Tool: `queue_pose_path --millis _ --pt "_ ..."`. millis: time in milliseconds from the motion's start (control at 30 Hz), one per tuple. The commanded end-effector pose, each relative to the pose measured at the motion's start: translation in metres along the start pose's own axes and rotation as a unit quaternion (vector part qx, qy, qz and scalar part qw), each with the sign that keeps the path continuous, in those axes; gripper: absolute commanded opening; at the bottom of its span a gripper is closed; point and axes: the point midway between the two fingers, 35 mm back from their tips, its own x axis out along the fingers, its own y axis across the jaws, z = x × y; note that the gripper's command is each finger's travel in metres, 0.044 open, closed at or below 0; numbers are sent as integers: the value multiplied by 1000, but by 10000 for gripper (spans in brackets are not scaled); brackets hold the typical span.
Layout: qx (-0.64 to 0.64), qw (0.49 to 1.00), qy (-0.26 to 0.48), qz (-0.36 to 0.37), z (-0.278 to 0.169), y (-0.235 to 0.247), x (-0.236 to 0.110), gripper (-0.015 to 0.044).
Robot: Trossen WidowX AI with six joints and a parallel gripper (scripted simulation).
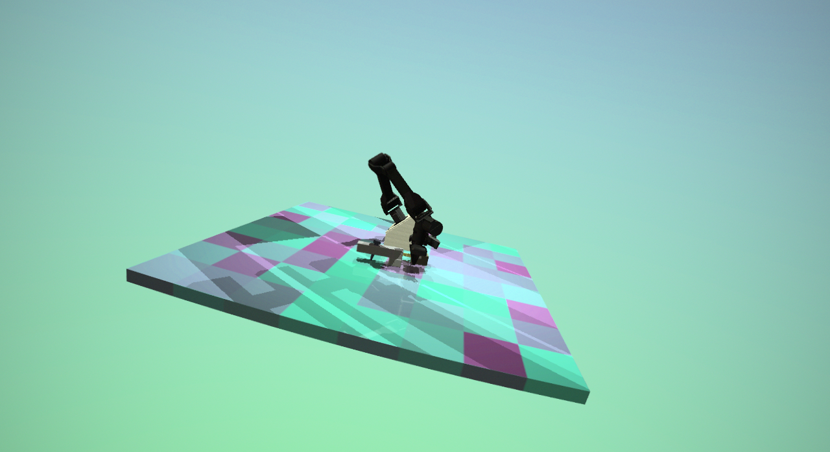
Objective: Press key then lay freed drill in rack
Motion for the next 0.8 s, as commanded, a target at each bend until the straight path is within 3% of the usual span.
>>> queue_pose_path --millis 0,767 --pt "1 1000 1 -2 1 0 -2 0" --pt "1 1000 0 -2 16 -1 -3 0"
